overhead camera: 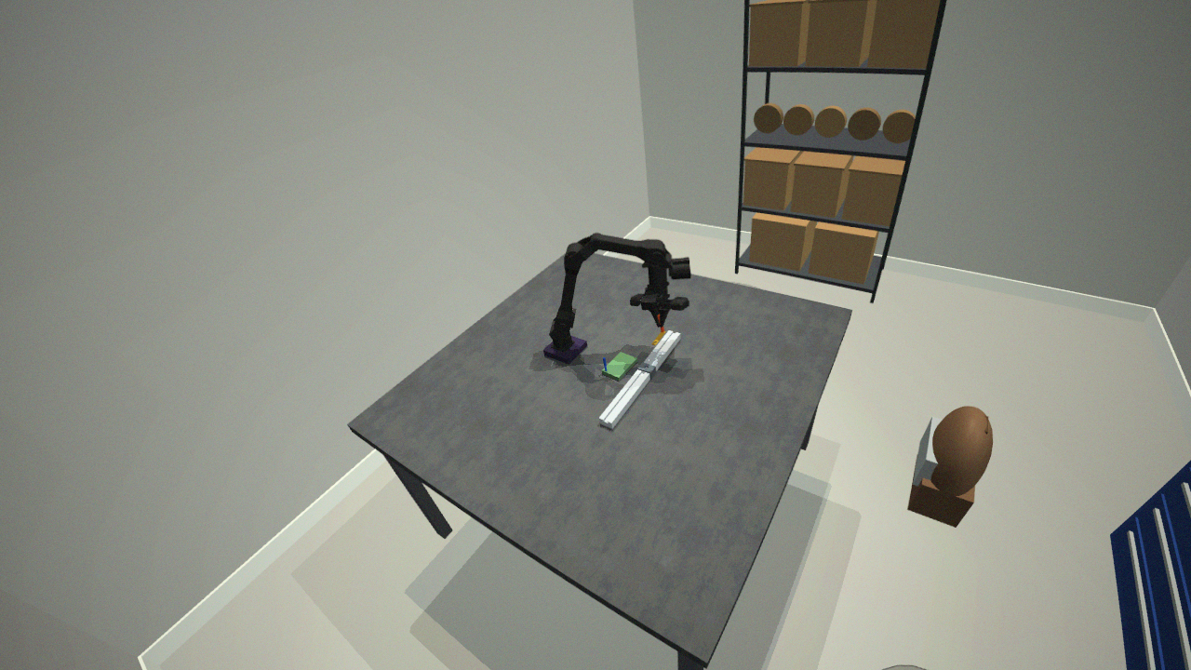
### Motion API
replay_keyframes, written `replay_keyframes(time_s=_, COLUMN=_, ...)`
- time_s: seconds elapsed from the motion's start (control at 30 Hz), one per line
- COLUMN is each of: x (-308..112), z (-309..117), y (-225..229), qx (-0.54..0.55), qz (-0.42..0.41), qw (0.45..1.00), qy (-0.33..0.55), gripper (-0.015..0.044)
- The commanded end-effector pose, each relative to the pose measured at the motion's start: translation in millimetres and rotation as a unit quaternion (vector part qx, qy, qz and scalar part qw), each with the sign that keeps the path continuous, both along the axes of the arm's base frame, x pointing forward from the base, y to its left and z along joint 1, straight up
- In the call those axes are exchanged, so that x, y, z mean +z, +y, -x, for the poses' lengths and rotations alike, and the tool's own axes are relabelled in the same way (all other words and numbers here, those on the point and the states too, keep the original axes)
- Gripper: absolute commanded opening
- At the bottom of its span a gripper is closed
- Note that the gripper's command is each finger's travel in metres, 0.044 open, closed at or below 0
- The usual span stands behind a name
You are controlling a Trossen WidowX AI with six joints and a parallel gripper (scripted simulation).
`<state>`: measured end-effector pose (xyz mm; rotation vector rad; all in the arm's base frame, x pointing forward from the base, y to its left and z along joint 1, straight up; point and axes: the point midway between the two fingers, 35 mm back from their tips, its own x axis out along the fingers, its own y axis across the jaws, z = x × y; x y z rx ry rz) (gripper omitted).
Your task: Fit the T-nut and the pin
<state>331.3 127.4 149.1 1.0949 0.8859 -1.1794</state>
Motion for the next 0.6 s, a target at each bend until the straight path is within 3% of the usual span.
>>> replay_keyframes(time_s=0.0, x=-0.3, z=0.8, y=-0.3, qx=-0.002, qz=0.002, qw=1.000, qy=-0.009, gripper=-0.0150)
replay_keyframes(time_s=0.57, x=-1.7, z=2.9, y=0.6, qx=-0.001, qz=0.004, qw=0.999, qy=-0.037, gripper=-0.0150)
